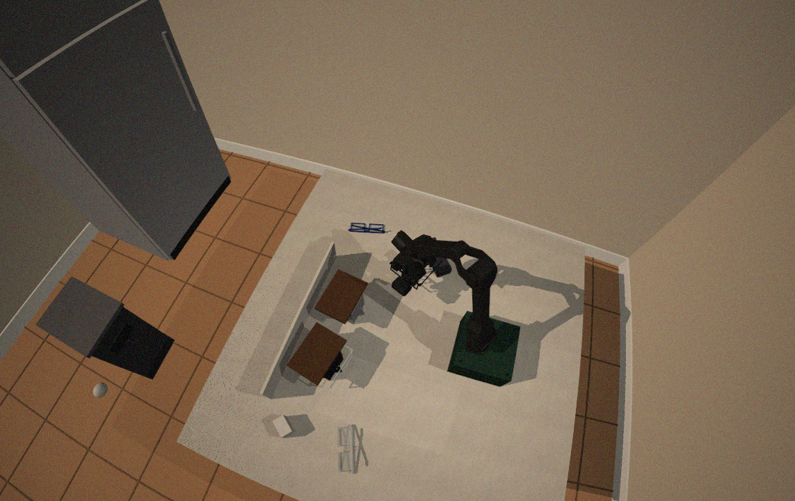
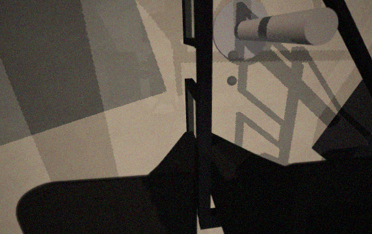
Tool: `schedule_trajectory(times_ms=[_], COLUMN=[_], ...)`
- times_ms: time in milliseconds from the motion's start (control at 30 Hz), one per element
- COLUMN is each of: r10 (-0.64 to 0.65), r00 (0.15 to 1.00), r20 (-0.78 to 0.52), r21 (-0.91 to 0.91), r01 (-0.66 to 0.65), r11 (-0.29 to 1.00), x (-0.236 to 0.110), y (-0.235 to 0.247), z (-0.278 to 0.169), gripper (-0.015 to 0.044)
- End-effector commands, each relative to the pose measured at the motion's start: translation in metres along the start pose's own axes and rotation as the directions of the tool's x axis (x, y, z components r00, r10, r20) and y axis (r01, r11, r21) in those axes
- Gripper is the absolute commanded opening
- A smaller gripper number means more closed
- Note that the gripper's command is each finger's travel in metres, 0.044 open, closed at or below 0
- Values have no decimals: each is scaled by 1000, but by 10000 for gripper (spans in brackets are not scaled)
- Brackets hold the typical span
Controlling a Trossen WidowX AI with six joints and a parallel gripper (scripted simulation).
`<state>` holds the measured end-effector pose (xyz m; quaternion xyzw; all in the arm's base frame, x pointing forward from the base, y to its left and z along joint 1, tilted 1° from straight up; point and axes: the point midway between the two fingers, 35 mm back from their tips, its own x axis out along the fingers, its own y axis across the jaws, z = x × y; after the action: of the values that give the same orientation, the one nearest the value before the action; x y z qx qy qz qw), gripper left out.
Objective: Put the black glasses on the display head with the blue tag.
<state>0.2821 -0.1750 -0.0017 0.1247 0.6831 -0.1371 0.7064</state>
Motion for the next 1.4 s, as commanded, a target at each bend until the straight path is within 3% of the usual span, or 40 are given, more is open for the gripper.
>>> schedule_trajectory(times_ms=[0, 1367], r10=[3, 4], r00=[1000, 1000], r20=[-1, -2], r21=[4, 4], r01=[-3, -4], r11=[1000, 1000], x=[1, 1], y=[4, 21], z=[-3, -21], gripper=[0, 0])
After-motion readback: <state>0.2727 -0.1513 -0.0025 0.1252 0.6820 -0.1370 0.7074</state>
